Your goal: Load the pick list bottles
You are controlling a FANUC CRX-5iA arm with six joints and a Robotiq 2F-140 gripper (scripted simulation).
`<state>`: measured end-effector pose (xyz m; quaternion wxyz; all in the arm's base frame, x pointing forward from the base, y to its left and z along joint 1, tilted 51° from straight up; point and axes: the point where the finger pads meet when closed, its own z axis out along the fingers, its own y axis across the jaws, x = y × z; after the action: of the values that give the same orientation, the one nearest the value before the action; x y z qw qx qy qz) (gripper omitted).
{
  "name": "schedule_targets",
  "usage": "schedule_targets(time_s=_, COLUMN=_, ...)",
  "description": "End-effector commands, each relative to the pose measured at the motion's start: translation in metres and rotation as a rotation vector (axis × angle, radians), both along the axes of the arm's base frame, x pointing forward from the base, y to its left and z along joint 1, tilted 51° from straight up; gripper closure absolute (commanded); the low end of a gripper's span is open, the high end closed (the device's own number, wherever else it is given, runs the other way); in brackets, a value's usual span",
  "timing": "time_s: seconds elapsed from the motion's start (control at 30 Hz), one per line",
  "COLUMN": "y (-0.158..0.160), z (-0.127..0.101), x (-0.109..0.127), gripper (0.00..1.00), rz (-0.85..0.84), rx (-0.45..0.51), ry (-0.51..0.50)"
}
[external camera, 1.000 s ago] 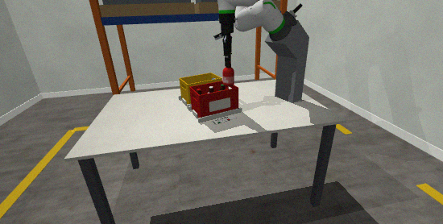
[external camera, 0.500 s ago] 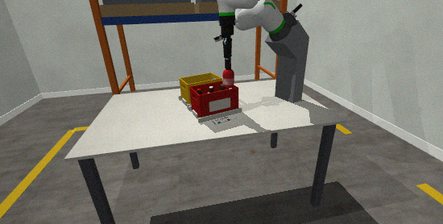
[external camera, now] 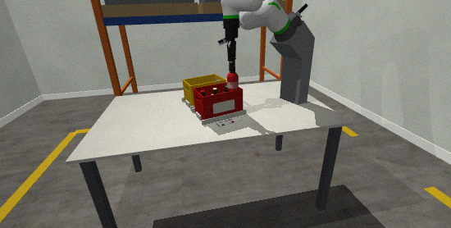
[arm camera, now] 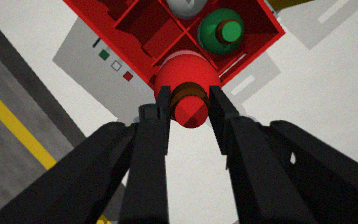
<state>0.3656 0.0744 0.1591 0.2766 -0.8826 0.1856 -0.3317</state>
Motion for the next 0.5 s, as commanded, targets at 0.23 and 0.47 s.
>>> schedule_targets(time_s=0.23, y=0.0035, z=-0.0059, x=0.0072, gripper=0.9, rz=0.001, rx=0.0, ry=0.0)
schedule_targets(time_s=0.47, y=0.0053, z=-0.009, x=0.0107, gripper=0.9, rz=0.001, rx=0.0, ry=0.0)
